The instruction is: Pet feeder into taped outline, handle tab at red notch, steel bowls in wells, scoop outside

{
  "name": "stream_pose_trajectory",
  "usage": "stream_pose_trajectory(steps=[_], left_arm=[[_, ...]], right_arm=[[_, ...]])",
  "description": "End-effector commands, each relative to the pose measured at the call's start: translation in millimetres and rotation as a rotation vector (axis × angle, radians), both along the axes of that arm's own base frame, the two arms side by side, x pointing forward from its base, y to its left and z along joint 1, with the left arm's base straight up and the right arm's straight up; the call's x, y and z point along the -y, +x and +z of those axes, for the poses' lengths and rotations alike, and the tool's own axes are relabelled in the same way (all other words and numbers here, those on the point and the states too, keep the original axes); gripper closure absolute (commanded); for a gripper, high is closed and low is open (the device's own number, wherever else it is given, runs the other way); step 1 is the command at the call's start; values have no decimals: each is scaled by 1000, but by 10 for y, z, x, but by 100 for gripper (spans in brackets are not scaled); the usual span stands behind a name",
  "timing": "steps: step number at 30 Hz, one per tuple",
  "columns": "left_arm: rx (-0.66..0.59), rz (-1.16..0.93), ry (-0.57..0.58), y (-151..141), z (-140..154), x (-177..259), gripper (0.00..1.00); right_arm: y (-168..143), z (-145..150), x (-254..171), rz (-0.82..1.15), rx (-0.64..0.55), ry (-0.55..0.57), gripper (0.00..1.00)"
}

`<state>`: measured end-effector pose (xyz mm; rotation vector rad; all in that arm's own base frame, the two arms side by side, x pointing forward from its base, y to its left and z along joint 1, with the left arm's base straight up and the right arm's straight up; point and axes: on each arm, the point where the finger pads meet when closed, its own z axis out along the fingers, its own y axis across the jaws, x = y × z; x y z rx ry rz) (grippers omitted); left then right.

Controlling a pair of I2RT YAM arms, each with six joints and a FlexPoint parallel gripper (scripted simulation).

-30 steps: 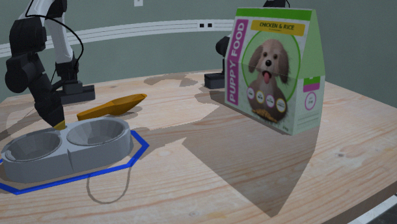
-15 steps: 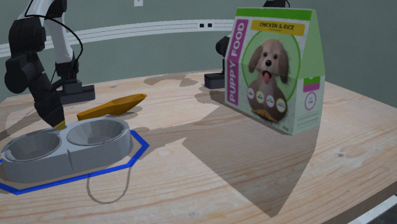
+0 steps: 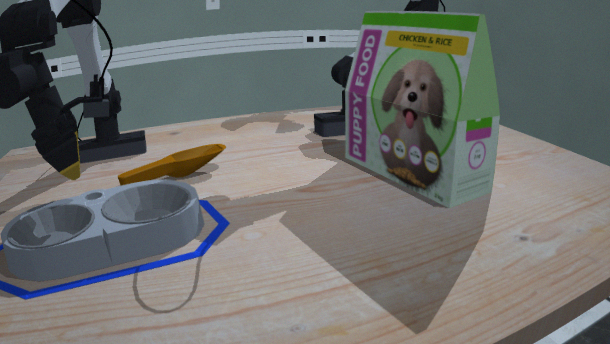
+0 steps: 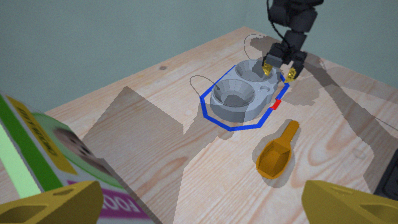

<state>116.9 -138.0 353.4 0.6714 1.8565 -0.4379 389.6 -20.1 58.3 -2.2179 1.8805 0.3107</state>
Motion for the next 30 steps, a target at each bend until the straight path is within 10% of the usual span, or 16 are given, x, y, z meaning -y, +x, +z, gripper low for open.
stream_pose_trajectory(steps=[1, 19, 30], left_arm=[[0, 2, -31, -5, 106, 28, 0], [0, 2, -31, -5, 106, 28, 0], [0, 2, -31, -5, 106, 28, 0]], right_arm=[[78, 329, -1, -152, 40, 28, 39], [-53, 624, 47, -893, 47, 138, 39], [-140, 655, 6, -923, 40, 141, 39]])
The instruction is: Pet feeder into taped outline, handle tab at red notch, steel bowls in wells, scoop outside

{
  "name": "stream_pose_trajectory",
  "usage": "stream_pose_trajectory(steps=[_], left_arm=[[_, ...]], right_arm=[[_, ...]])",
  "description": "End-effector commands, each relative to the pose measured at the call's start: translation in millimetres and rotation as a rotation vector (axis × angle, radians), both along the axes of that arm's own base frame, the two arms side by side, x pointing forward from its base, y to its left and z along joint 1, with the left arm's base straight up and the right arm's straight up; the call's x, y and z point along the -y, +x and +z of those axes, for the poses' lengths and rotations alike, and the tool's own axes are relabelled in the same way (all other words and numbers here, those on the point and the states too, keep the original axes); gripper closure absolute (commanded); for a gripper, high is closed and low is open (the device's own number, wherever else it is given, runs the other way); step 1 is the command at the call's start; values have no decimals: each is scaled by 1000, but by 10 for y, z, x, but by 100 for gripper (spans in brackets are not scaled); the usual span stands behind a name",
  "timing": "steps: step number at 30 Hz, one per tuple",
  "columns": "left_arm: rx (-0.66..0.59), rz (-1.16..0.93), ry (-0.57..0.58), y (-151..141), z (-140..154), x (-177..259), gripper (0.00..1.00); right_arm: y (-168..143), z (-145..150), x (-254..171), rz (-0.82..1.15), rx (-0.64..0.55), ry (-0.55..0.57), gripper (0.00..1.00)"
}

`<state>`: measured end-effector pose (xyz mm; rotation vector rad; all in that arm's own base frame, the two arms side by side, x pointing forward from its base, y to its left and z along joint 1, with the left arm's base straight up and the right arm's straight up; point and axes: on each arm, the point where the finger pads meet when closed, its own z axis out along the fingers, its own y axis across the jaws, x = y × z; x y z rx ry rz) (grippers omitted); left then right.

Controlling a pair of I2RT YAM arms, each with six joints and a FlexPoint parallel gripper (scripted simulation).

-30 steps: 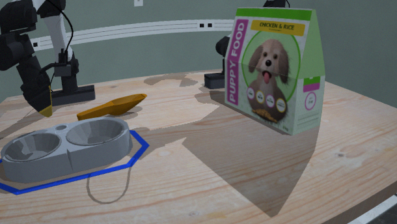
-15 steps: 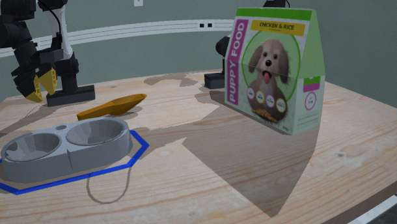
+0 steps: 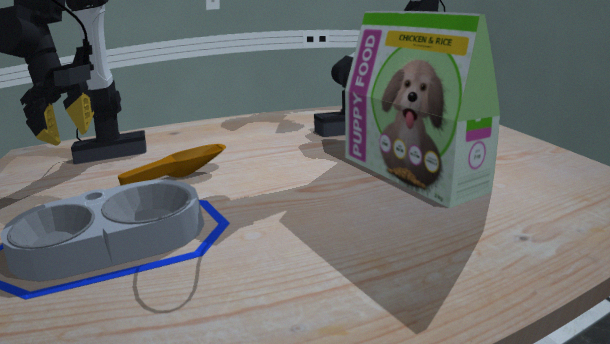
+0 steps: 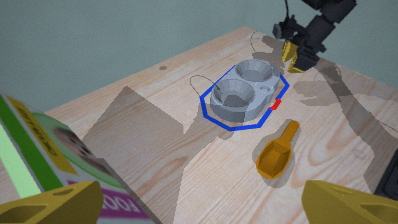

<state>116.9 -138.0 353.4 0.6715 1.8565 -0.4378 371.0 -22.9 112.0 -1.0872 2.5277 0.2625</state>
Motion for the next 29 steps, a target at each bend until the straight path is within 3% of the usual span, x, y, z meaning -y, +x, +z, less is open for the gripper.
stream_pose_trajectory(steps=[1, 29], left_arm=[[0, 2, -31, -5, 106, 28, 0], [0, 2, -31, -5, 106, 28, 0]], right_arm=[[50, 123, -21, -15, 51, -16, 39], [71, 150, -21, -14, 61, -14, 39]])
